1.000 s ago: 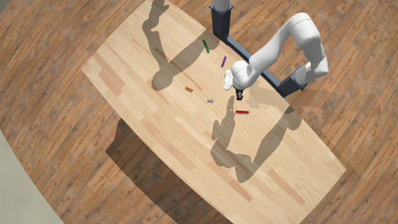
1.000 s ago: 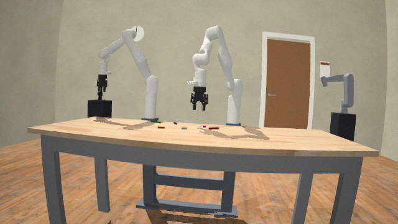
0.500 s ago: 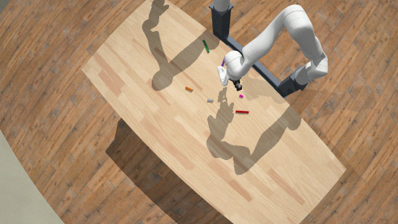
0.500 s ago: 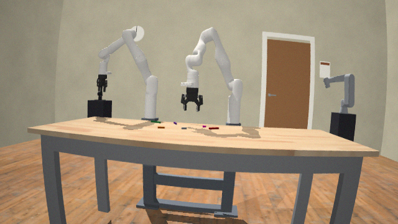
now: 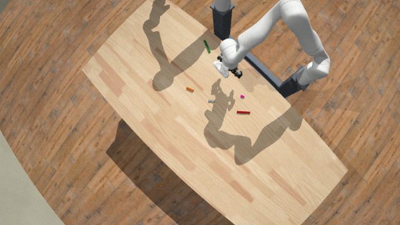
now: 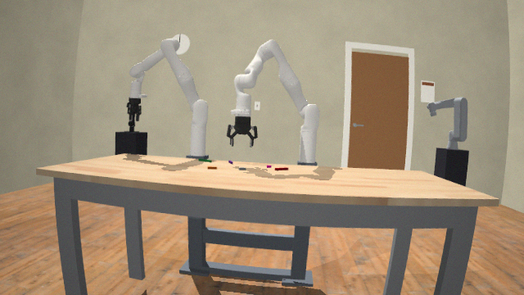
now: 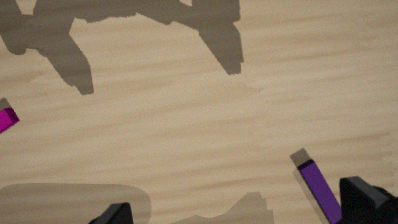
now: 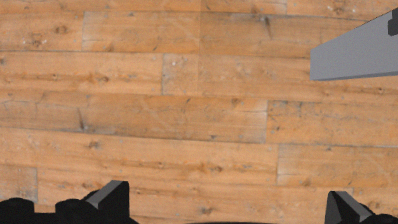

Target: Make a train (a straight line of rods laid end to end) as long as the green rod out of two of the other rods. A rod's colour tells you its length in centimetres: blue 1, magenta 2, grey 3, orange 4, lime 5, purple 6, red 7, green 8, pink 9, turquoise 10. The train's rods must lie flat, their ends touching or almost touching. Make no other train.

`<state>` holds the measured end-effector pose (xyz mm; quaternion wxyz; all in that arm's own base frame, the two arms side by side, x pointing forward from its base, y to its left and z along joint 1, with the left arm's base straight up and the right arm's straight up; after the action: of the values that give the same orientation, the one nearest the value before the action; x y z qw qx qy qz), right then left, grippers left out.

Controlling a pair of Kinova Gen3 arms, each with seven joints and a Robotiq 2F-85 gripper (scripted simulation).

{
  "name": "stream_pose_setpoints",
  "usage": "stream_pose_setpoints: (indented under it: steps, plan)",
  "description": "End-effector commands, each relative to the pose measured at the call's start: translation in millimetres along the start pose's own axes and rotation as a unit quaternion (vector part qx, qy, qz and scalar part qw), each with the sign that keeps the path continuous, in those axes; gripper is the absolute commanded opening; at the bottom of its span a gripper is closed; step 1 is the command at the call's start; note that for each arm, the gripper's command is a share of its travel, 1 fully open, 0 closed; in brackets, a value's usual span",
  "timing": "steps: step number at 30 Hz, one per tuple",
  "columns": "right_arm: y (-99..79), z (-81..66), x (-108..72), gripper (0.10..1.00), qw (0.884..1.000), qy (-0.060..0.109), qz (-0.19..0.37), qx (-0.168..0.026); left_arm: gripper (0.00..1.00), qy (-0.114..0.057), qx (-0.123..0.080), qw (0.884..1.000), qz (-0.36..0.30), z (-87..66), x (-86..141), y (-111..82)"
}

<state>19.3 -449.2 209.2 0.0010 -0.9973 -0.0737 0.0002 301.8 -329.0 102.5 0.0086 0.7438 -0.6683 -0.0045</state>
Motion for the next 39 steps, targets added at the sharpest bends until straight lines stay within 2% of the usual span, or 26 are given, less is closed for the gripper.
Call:
stream_pose_setpoints:
  steps: [1, 11, 23, 35, 36, 39]
  plan:
    - [0.4, -0.8, -0.1, 1.000, 1.000, 0.000, 0.000, -0.001, 1.000, -0.005, 0.004, 0.998, -0.055, 0.9, 13.7, 7.8]
    - [0.4, -0.8, -0.1, 1.000, 1.000, 0.000, 0.000, -0.001, 1.000, -0.002, 0.008, 0.988, -0.153, 3.4, 38.8, 25.4]
    - [0.4, -0.8, -0.1, 1.000, 1.000, 0.000, 0.000, -0.001, 1.000, 0.001, 0.010, 0.980, -0.200, 4.4, 50.9, 34.8]
    - [0.4, -0.8, -0.1, 1.000, 1.000, 0.000, 0.000, -0.001, 1.000, 0.001, 0.010, 0.978, -0.208, 4.6, 53.0, 36.5]
    - [0.4, -0.8, -0.1, 1.000, 1.000, 0.000, 0.000, -0.001, 0.317, 0.001, 0.010, 0.978, -0.208, 4.6, 53.0, 36.5]
    - [0.4, -0.8, -0.1, 1.000, 1.000, 0.000, 0.000, -0.001, 0.317, 0.001, 0.010, 0.978, -0.208, 4.6, 53.0, 36.5]
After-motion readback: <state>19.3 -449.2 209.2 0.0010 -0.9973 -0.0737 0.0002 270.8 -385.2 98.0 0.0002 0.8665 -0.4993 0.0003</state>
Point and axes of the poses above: on each arm, the point where the finger pads meet when closed, its own z axis out along the fingers, its own x axis across the jaws, y = z × x, the point moved 1 cm from there along -z, back along the fingers, and after that the axes turned 6 degrees about -z, right-handed, at the moved point
